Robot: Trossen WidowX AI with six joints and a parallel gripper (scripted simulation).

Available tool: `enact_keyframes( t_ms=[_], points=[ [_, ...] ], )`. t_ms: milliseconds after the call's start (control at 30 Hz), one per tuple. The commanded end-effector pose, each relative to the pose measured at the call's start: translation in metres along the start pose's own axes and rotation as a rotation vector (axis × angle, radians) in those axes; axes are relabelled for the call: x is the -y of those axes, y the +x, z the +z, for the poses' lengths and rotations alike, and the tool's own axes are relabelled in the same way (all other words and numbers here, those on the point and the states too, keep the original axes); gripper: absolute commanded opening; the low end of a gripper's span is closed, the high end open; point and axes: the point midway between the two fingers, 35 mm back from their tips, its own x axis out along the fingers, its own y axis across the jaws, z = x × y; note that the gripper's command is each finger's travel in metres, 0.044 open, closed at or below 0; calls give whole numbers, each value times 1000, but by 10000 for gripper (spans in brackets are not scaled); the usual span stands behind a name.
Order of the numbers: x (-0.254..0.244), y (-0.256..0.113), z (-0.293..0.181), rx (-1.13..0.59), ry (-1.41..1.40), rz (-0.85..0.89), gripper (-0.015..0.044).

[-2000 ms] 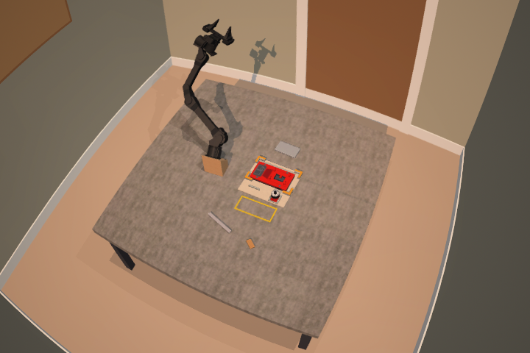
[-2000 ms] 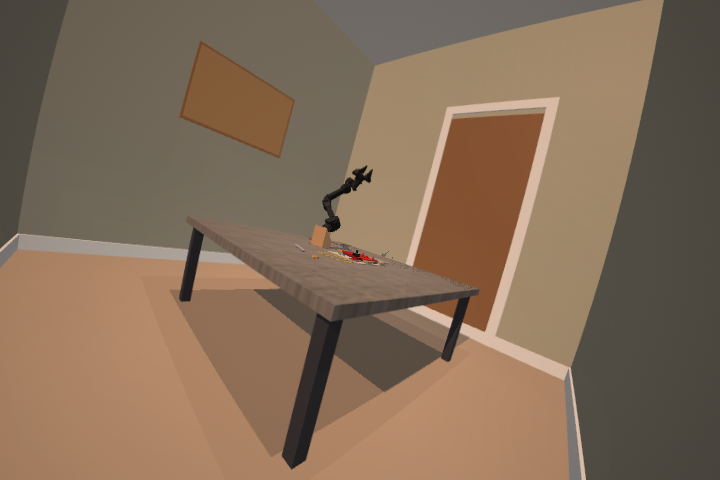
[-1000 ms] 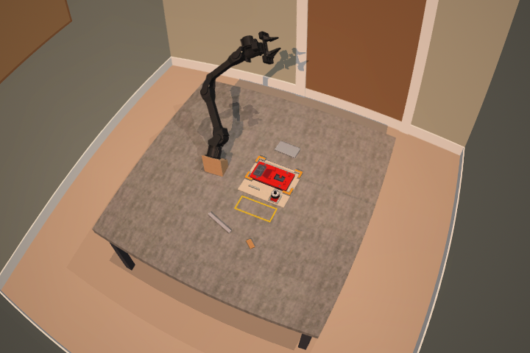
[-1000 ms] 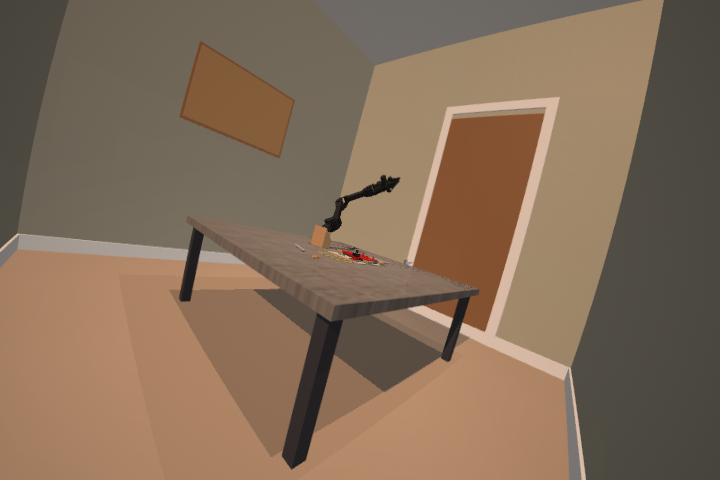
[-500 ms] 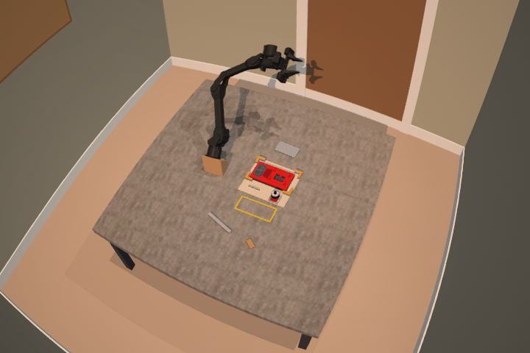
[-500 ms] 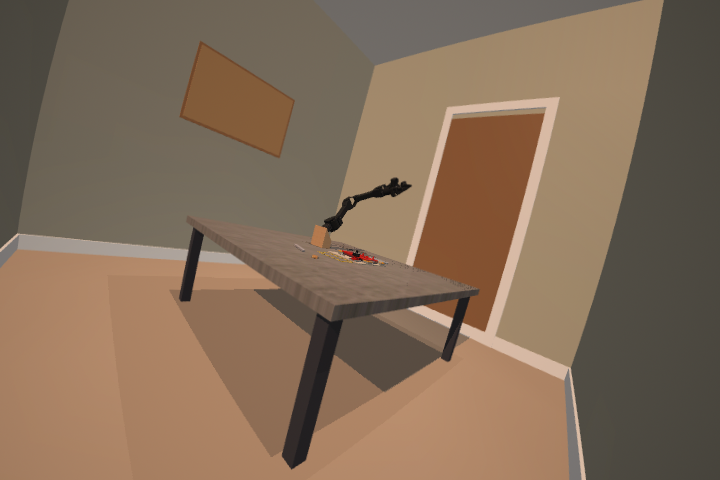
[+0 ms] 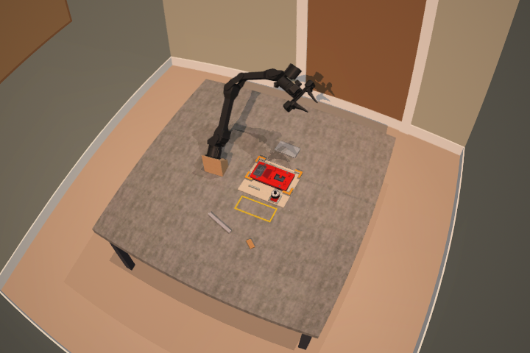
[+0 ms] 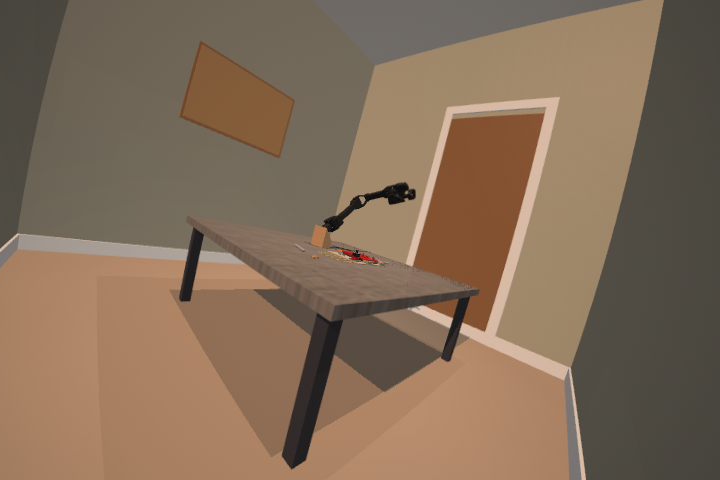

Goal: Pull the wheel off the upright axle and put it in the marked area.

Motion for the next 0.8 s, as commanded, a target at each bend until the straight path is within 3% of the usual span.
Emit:
enact_keyframes(
  t_ms=[0,400,767],
  points=[
    [43,41,-6,-94,2,-152,300],
    [172,114,-34,-392,99,-538,300],
    [299,135,-71,-724,351,-877,300]
  ],
)
